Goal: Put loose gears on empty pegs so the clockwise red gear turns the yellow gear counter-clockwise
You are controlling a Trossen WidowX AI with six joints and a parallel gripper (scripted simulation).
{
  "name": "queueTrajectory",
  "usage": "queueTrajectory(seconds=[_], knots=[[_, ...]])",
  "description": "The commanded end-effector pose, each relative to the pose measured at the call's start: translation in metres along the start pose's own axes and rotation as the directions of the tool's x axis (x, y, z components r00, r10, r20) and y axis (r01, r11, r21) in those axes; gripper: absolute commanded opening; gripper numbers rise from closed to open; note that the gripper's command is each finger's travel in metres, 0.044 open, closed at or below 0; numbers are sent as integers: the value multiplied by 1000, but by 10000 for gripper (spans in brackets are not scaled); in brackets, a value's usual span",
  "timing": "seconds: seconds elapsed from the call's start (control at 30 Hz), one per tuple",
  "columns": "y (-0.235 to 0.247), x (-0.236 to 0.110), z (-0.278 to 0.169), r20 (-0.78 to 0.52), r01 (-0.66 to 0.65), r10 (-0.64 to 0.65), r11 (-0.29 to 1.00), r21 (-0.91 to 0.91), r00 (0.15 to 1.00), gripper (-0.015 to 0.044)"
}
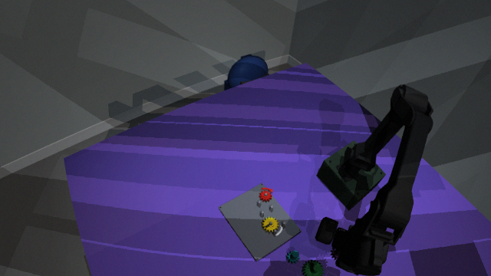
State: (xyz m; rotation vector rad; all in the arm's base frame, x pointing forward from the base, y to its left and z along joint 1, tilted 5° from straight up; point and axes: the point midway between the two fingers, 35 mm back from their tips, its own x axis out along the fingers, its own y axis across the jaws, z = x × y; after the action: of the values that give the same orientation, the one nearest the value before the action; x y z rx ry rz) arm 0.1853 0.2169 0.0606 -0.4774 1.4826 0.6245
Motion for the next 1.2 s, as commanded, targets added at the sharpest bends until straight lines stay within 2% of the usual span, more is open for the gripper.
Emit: queueTrajectory(seconds=[0.0, 0.77, 1.17], knots=[[1, -12, 2, 7, -6, 6, 1000, -4, 1000, 0], [1, -76, -6, 6, -5, 5, 1000, -4, 1000, 0], [-17, -72, -1, 7, -1, 1, 1000, -4, 1000, 0]])
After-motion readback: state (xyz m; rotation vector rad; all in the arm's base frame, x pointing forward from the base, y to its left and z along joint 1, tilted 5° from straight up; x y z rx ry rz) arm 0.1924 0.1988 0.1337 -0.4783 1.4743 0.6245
